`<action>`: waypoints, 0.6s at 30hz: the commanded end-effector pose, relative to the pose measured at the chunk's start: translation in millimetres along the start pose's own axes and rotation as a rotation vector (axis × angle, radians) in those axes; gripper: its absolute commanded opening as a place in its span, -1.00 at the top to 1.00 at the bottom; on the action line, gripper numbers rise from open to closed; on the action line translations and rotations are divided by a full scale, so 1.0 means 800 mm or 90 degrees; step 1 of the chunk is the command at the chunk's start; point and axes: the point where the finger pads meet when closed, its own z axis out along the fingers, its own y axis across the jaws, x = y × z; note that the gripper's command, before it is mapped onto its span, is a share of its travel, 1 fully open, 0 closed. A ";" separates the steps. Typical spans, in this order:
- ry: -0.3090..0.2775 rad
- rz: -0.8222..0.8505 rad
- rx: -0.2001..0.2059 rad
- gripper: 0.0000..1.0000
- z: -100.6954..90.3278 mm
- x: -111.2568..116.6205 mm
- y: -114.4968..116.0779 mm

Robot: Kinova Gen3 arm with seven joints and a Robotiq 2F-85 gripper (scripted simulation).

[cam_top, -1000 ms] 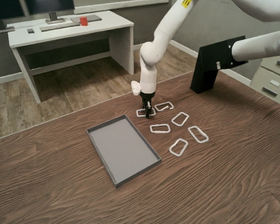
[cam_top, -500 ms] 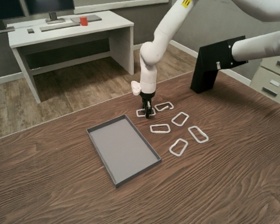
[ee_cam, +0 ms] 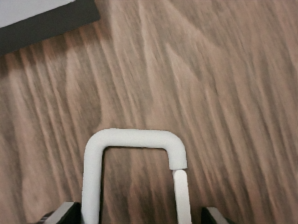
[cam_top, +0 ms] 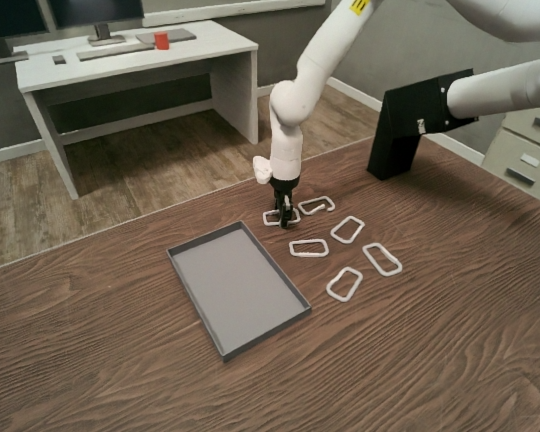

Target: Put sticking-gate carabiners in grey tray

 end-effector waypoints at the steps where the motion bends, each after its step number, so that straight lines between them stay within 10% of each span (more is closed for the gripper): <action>1: 0.001 0.000 0.000 -0.50 -0.001 0.001 0.000; 18: 0.001 0.000 0.000 -0.42 -0.001 0.001 0.000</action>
